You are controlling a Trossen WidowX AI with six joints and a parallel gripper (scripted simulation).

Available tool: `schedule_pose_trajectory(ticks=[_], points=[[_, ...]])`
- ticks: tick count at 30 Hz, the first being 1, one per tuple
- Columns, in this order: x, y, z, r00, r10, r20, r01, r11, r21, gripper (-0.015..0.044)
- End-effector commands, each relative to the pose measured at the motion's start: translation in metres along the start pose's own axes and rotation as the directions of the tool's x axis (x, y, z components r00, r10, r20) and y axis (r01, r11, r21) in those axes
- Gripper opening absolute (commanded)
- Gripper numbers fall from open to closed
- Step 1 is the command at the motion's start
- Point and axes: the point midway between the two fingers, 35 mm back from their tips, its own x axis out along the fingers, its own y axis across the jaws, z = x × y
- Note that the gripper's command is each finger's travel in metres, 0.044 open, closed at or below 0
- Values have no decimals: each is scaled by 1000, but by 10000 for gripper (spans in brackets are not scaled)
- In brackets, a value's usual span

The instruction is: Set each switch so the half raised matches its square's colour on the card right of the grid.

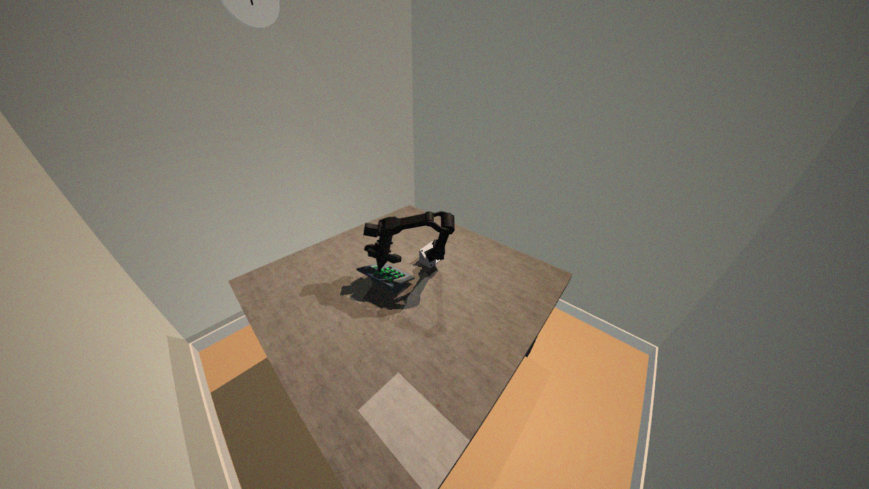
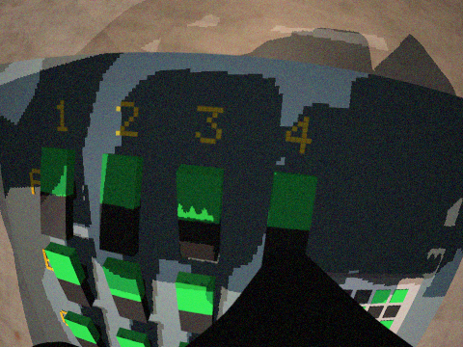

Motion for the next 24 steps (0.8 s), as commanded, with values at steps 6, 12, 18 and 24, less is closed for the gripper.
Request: schedule_pose_trajectory(ticks=[6,12,18,24], points=[[2,0,0,1000,2,3,-2,1000,2,0],[2,0,0,1000,2,3,-2,1000,2,0],[3,0,0,1000,2,3,-2,1000,2,0],[-20,-2,2,1000,-4,-9,4,1000,1,0]])
